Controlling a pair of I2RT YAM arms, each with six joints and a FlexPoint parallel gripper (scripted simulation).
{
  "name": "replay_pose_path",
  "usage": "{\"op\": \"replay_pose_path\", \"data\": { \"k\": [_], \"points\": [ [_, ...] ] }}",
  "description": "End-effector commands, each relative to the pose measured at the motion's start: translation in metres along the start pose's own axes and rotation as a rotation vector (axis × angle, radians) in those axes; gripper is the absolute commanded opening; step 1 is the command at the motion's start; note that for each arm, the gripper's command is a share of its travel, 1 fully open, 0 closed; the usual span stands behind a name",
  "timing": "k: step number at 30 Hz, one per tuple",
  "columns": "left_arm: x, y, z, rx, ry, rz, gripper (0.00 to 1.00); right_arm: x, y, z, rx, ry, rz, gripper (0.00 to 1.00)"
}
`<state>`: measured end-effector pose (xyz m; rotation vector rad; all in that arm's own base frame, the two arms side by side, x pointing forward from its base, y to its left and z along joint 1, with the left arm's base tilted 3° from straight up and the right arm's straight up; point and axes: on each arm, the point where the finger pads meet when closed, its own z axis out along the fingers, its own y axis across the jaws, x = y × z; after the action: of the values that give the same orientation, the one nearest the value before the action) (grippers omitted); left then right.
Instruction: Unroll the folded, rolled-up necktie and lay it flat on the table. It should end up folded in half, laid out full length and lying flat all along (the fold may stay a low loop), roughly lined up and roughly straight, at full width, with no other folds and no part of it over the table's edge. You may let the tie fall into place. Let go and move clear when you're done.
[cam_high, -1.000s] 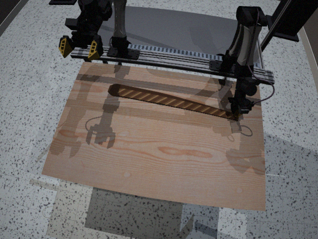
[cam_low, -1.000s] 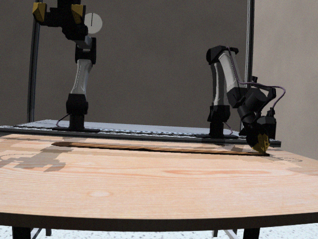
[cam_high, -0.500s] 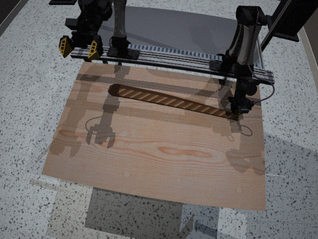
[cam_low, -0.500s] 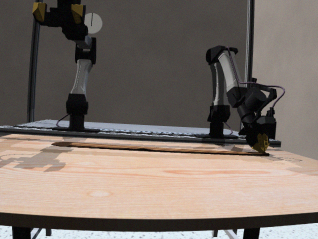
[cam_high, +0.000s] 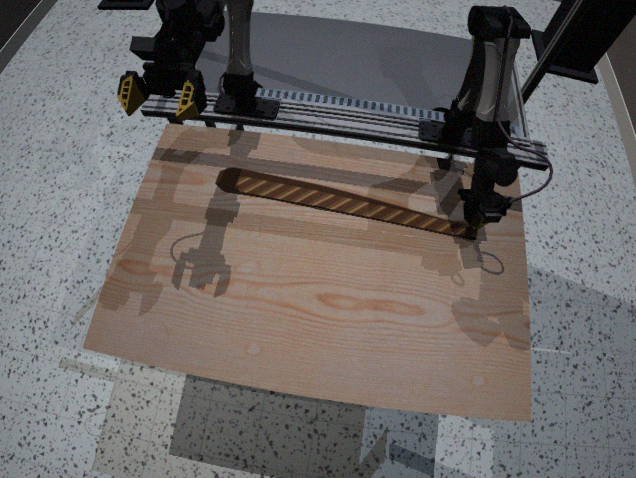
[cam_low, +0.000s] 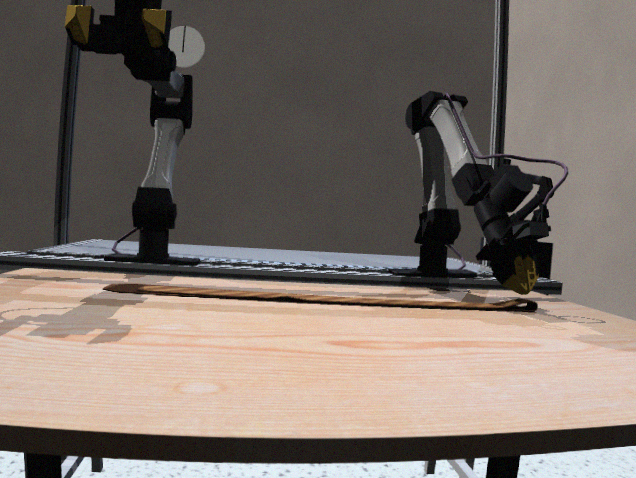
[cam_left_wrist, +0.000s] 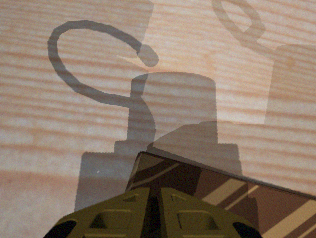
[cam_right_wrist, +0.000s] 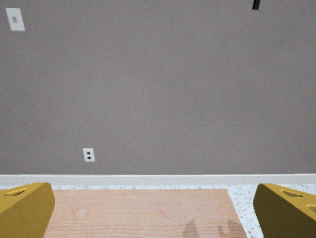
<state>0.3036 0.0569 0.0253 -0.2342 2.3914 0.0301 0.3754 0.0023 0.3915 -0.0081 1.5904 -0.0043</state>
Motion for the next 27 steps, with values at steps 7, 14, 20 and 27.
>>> {"op": "replay_pose_path", "data": {
  "k": [7,14,20,27],
  "points": [
    [0.0,0.002,-0.003,-0.01,0.015,-0.005,0.07,-0.0057,-0.0007,0.0017,-0.002,-0.008,0.008,1.0],
    [-0.0003,0.002,-0.0036,-0.01,0.015,-0.005,0.07,-0.0057,-0.0007,0.0017,-0.002,-0.008,0.008,1.0],
    [-0.0007,0.002,-0.0043,-0.01,0.015,-0.005,0.07,-0.0057,-0.0007,0.0017,-0.002,-0.008,0.008,1.0],
    [-0.001,0.002,-0.005,-0.01,0.015,-0.005,0.07,-0.0057,-0.0007,0.0017,-0.002,-0.008,0.008,1.0]
  ]
}}
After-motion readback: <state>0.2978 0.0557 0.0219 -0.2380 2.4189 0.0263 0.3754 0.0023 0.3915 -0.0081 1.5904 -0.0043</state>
